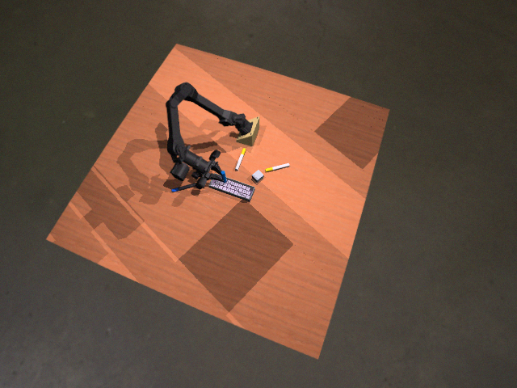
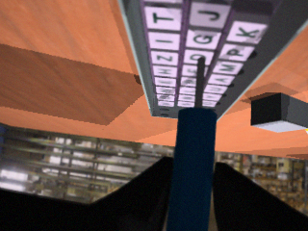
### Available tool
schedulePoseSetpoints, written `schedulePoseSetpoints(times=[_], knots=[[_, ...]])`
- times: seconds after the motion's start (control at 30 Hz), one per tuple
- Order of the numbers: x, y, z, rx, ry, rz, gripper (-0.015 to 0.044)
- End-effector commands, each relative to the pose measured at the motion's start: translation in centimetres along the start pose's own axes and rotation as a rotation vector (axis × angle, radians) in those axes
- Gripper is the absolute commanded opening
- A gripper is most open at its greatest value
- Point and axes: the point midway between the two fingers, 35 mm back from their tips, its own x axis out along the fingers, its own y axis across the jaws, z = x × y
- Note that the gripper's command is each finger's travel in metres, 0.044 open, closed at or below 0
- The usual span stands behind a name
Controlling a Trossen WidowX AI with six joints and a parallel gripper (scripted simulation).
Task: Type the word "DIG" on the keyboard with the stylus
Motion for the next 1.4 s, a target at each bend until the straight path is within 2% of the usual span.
schedulePoseSetpoints(times=[0.0, 1.37], knots=[[0.3, -0.2, 0.2, -0.003, 0.004, -0.007, 0.0081], [0.8, -0.2, 1.1, -0.003, 0.003, -0.007, 0.0081]])
